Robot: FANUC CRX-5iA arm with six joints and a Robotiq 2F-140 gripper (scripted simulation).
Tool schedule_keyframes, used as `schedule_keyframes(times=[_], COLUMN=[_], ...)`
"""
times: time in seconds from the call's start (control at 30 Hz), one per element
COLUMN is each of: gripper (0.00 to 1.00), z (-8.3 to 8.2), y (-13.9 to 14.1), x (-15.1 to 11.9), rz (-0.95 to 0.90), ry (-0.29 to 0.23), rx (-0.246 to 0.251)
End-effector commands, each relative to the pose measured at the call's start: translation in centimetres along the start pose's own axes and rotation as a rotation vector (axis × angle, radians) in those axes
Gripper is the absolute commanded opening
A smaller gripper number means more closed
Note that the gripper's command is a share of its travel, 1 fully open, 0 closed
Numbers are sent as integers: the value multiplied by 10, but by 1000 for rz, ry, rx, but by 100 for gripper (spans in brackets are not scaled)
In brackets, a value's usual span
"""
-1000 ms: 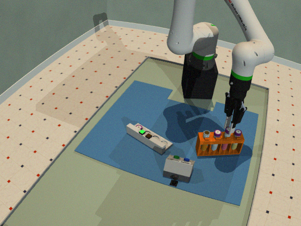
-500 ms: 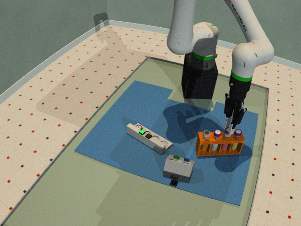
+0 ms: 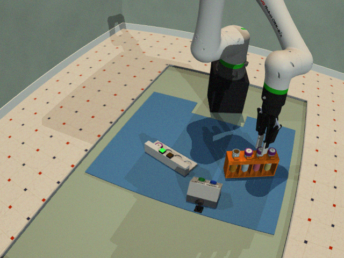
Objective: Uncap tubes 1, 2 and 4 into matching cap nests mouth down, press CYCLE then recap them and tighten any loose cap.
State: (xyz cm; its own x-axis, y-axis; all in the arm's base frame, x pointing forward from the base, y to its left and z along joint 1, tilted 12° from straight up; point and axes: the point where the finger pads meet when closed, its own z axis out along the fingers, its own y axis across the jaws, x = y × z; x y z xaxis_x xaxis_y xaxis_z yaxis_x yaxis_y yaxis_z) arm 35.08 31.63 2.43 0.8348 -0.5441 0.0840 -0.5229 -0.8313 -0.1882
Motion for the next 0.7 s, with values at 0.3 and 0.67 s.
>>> schedule_keyframes(times=[0.3, 0.67], gripper=[0, 35], z=[3, 3], y=[0, 0], x=[0, 0], rz=[0, 0], ry=[0, 0], rx=[0, 0])
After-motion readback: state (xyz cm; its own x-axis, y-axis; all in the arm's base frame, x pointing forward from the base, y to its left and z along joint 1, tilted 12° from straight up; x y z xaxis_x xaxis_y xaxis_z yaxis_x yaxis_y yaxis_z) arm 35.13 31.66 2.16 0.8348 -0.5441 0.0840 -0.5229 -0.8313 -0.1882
